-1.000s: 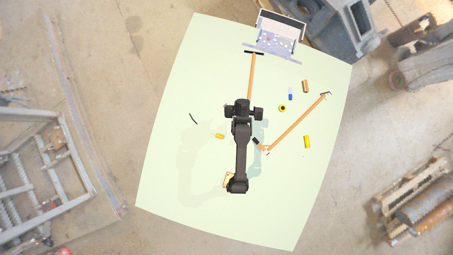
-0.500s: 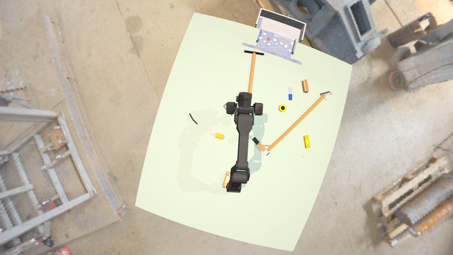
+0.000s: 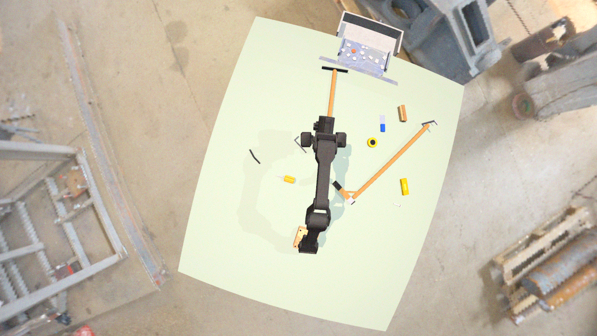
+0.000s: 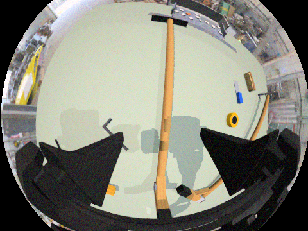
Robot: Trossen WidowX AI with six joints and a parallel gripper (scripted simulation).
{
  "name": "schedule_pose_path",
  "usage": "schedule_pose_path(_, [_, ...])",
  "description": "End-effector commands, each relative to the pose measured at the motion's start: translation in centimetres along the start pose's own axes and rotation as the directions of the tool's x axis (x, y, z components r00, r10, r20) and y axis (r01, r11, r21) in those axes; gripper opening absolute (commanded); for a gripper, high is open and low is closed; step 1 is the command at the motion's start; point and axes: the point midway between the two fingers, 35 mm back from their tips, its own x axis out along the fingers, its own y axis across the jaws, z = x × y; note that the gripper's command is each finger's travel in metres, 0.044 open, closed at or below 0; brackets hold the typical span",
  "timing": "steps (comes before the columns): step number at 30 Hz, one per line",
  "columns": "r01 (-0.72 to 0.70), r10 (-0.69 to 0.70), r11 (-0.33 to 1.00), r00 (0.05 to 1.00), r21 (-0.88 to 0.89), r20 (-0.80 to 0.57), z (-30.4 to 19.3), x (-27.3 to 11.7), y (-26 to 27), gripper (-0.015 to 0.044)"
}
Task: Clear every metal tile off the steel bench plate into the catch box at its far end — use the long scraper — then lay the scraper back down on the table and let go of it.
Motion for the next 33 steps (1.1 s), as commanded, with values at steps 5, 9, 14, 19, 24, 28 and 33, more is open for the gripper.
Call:
schedule_pose_path(5, [-0.034,0.034,0.999,0.998,-0.006,-0.053,-0.3,2.5,-0.1,0.044])
schedule_pose_path(9, [-0.051,0.05,0.999,0.995,-0.007,-0.083,-0.5,3.9,-0.1,0.044])
schedule_pose_path(14, [-0.072,0.07,0.997,0.99,-0.006,-0.119,-0.9,5.6,-0.2,0.044])
schedule_pose_path(19, [-0.078,0.076,0.997,0.989,-0.005,-0.128,-1.1,5.9,-0.2,0.044])
schedule_pose_path(24, [-0.075,0.075,0.997,0.991,0.002,-0.107,-1.3,4.6,-0.5,0.044])
schedule_pose_path(28, [-0.074,0.074,0.997,0.993,0.008,-0.091,-1.5,3.5,-0.7,0.044])
schedule_pose_path(33, [-0.071,0.072,0.997,0.995,0.015,-0.07,-1.8,2.1,-0.9,0.044])
